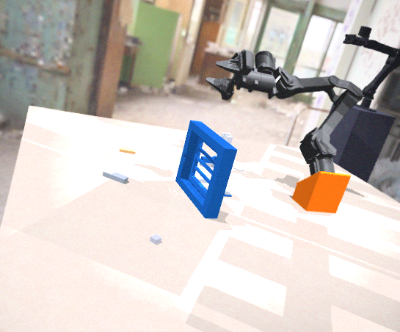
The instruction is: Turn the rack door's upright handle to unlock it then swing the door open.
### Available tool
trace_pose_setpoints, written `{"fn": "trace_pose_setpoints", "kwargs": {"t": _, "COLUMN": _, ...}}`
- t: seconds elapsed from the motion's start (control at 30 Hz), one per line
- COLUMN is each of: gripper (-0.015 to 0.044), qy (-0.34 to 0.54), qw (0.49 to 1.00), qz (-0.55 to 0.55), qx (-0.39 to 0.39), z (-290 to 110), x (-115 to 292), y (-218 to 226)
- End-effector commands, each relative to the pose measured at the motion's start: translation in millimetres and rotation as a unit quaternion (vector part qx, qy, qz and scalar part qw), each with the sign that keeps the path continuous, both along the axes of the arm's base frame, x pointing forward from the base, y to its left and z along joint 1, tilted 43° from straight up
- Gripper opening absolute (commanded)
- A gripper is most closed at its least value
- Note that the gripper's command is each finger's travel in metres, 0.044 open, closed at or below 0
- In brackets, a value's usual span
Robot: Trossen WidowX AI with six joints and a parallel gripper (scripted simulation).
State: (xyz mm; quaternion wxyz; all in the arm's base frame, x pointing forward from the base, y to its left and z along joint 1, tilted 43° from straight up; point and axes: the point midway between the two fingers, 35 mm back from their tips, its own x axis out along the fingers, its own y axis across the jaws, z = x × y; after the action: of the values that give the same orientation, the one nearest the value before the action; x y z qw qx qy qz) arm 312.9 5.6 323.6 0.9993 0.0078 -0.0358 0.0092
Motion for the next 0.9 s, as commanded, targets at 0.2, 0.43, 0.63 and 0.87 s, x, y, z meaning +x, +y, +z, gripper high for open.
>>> {"fn": "trace_pose_setpoints", "kwargs": {"t": 0.2, "gripper": 0.0293, "qy": 0.078, "qw": 0.997, "qz": -0.006, "qx": 0.017, "z": -21.3, "x": 18.9, "y": 6.6}}
{"fn": "trace_pose_setpoints", "kwargs": {"t": 0.43, "gripper": 0.0293, "qy": 0.175, "qw": 0.984, "qz": -0.018, "qx": 0.028, "z": -50.3, "x": 36.7, "y": 16.7}}
{"fn": "trace_pose_setpoints", "kwargs": {"t": 0.63, "gripper": 0.0293, "qy": 0.255, "qw": 0.966, "qz": -0.032, "qx": 0.027, "z": -75.4, "x": 46.4, "y": 26.1}}
{"fn": "trace_pose_setpoints", "kwargs": {"t": 0.87, "gripper": 0.0293, "qy": 0.342, "qw": 0.938, "qz": -0.054, "qx": 0.014, "z": -103.5, "x": 51.7, "y": 37.2}}
